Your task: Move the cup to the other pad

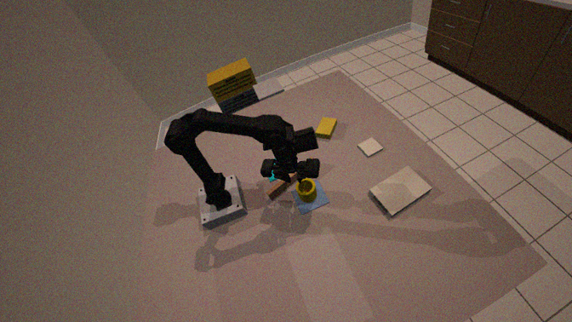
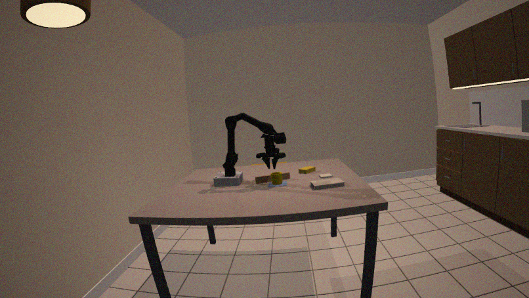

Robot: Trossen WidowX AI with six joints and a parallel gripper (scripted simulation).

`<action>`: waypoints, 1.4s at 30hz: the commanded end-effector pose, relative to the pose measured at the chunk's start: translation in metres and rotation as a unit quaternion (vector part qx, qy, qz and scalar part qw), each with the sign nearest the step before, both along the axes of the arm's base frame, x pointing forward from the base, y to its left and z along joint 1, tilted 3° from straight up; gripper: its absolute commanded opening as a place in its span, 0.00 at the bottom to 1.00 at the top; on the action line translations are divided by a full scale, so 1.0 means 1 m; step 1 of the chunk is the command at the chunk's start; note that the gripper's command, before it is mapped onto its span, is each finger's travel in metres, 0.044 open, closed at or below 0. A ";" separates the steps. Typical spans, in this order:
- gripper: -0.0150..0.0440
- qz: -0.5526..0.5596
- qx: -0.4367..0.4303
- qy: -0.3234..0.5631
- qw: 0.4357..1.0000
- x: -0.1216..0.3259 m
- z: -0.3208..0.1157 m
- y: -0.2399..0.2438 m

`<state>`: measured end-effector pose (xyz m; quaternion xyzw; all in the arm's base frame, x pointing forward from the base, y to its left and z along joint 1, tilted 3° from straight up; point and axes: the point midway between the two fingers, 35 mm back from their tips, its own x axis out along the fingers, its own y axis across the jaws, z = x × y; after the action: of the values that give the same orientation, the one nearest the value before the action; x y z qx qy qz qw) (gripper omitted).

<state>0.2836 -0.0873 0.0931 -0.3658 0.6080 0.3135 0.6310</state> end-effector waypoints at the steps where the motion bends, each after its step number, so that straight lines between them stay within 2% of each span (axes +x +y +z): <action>1: 0.54 0.004 -0.001 0.004 1.000 0.000 -0.005 -0.001; 42: 0.54 0.004 -0.001 0.004 1.000 0.003 -0.061 -0.005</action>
<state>0.2886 -0.0918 0.0349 -0.3664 0.6083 0.3149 0.6298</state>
